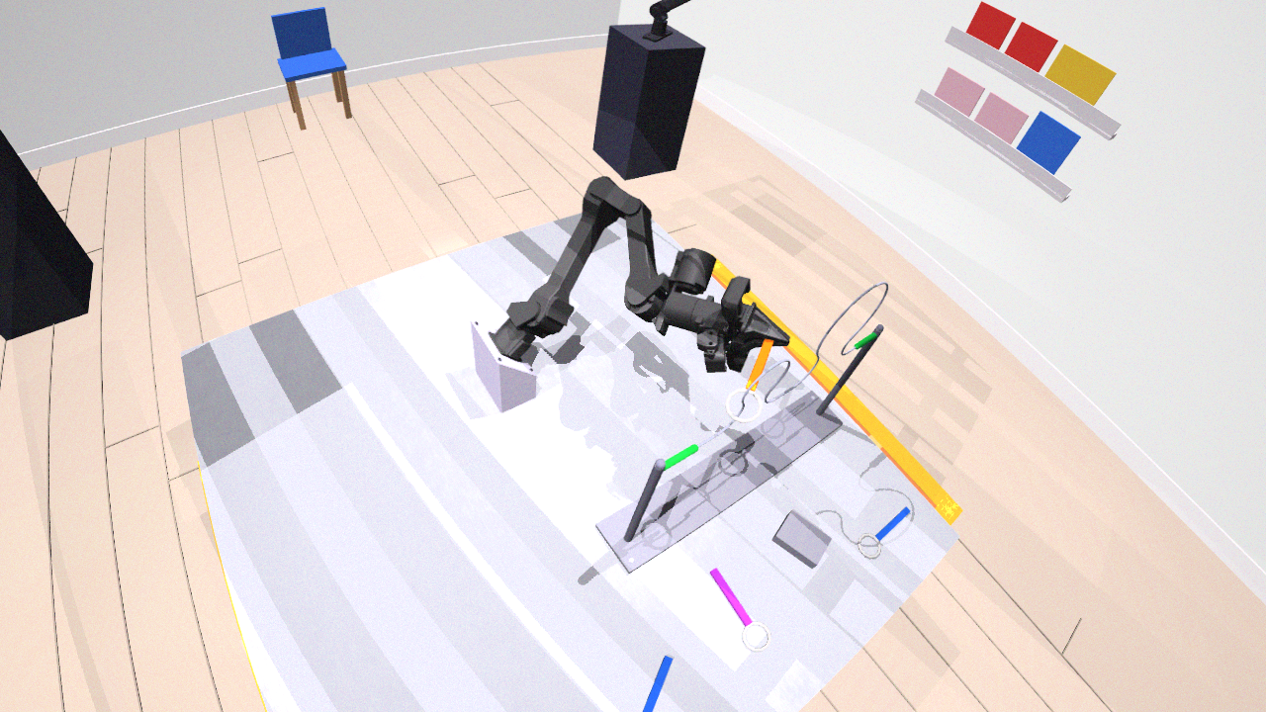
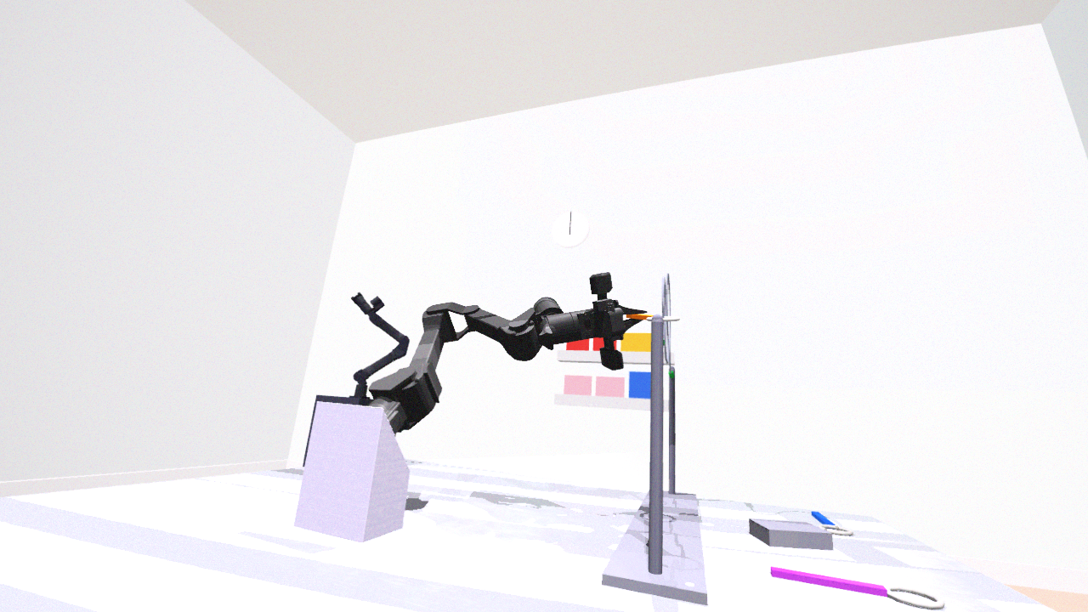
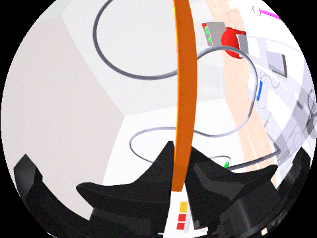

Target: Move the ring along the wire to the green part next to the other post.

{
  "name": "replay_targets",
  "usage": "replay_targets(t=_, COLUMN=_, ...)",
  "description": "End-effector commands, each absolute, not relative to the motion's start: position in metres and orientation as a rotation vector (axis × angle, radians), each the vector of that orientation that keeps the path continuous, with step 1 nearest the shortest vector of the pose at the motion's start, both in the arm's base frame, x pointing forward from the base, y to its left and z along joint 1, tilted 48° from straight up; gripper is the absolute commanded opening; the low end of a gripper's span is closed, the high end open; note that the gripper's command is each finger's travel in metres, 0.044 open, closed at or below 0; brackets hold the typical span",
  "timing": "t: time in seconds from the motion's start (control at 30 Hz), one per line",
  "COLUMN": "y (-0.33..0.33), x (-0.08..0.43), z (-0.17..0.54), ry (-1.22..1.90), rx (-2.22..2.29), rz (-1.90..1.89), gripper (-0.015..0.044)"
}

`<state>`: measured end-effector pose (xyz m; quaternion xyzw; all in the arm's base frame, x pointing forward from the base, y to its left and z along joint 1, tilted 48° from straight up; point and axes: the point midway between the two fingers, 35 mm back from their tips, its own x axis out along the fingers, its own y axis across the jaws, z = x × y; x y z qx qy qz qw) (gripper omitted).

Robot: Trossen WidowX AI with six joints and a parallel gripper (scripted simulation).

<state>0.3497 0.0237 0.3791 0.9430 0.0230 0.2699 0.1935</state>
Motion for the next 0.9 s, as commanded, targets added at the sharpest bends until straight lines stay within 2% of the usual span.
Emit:
replay_targets(t=0.0, y=0.034, x=0.349, z=0.373, ry=0.086, rx=2.579, rz=0.747, gripper=-0.0150)
replay_targets(t=0.87, y=0.095, x=0.347, z=0.306, ry=0.245, rx=1.984, rz=0.639, gripper=-0.0150)
